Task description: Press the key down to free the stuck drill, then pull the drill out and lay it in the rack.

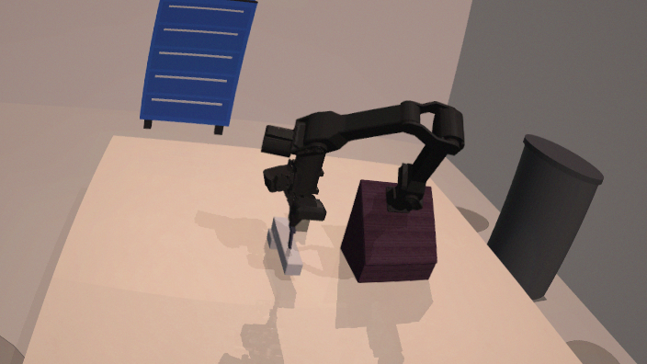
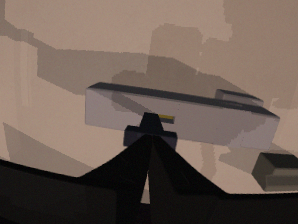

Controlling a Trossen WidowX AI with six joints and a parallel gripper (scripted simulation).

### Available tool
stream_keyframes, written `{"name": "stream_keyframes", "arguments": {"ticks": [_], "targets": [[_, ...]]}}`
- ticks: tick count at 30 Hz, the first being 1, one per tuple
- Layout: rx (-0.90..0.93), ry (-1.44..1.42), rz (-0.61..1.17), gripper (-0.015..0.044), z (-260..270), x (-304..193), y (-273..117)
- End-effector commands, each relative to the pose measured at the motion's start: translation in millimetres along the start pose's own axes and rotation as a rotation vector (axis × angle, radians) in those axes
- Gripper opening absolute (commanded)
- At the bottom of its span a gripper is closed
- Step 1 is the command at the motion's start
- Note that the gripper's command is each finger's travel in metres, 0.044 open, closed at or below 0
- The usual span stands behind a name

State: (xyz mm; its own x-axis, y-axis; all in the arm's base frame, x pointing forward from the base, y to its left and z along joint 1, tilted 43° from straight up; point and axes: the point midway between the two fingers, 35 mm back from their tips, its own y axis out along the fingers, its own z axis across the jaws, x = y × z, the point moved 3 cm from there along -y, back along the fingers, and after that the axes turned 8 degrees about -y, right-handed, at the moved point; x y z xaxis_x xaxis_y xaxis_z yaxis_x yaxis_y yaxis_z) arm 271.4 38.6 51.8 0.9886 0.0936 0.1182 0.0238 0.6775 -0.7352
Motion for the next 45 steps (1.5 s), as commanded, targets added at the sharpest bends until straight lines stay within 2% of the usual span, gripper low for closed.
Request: {"name": "stream_keyframes", "arguments": {"ticks": [1, 45], "targets": [[0.004, -0.001, 0.017, 0.0, 1, -3, 8], [0.005, -0.001, 0.017, 0.0, 3, -8, 24]]}}
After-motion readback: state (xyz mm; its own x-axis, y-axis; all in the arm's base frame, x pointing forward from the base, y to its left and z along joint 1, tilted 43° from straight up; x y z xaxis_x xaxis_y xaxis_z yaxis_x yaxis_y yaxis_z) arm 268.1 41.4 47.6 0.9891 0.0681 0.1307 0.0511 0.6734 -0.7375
